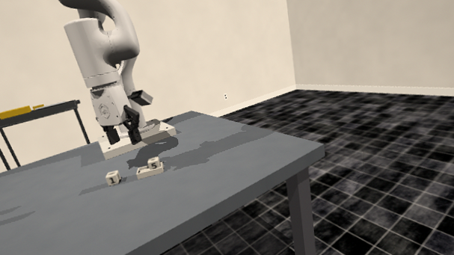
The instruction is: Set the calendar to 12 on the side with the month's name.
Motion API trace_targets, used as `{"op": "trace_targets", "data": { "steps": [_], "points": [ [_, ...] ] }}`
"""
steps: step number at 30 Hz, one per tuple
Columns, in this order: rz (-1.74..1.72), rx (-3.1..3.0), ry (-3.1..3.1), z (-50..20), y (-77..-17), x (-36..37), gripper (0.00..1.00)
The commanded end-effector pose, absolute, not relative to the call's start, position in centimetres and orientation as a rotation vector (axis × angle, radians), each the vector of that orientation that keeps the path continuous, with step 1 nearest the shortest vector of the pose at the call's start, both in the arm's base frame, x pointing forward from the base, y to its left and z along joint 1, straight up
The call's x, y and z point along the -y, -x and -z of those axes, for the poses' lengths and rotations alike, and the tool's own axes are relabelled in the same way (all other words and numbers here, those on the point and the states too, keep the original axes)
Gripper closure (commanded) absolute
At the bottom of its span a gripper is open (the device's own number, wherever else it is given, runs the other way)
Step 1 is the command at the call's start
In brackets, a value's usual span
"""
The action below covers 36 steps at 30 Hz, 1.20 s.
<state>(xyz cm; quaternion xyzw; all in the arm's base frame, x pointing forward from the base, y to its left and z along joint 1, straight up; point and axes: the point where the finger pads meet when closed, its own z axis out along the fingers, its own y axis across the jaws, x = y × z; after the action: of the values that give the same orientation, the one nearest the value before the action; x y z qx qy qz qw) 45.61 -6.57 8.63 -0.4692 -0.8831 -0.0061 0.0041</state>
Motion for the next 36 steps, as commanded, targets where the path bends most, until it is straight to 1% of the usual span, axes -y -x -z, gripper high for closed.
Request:
{"op": "trace_targets", "data": {
  "steps": [1, 3, 7, 15, 25, 26, 36],
  "points": [
    [-0.012, 2.709, 1.589, -8.6, -45.5, 7.2, 0.0],
    [-0.012, 2.584, 1.787, -8.4, -45.2, 8.3, 0.0],
    [-0.012, 2.491, 1.914, -8.3, -44.9, 9.1, 0.0],
    [-0.011, 2.098, 2.34, -7.8, -43.9, 11.8, 0.0],
    [-0.011, 1.899, 2.506, -7.5, -43.3, 13.0, 0.0],
    [-0.011, 1.899, 2.506, -7.5, -43.3, 13.0, 0.53],
    [-0.011, 1.899, 2.506, -7.5, -43.3, 13.0, 0.53]
  ]
}}
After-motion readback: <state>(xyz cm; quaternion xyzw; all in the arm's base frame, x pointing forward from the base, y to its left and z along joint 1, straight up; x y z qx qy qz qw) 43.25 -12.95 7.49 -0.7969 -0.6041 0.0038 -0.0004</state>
